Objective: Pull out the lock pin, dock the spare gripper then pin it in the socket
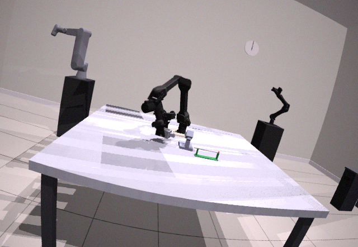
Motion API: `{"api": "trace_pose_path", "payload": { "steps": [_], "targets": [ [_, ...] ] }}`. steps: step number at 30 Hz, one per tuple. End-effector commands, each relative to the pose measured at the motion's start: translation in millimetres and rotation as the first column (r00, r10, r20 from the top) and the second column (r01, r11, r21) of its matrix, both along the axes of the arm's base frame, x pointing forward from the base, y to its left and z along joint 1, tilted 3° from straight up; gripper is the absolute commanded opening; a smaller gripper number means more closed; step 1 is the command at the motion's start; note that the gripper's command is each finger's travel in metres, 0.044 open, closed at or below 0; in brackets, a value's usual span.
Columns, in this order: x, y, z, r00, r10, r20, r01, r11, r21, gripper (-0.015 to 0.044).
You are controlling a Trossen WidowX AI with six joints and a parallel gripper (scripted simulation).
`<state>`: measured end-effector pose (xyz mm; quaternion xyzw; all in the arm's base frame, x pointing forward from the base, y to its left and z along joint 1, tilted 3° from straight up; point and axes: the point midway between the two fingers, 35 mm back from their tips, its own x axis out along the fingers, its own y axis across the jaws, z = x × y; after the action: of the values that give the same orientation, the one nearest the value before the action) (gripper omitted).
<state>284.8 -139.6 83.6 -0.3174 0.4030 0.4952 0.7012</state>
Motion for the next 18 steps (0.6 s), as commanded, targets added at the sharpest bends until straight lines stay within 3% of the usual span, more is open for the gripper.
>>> {"api": "trace_pose_path", "payload": {
  "steps": [1, 12, 18],
  "targets": [
    [1.8, -0.4, 22.6, 1.0, 0.003, 0.019, -0.002, 1.0, -0.01, 0.0],
    [-5.4, 5.8, 73.4, 1.0, 0.003, 0.019, -0.002, 1.0, -0.01, 0.0],
    [-6.5, 5.8, 68.9, 1.0, 0.002, 0.007, -0.002, 1.0, -0.006, 0.0]
  ]
}}
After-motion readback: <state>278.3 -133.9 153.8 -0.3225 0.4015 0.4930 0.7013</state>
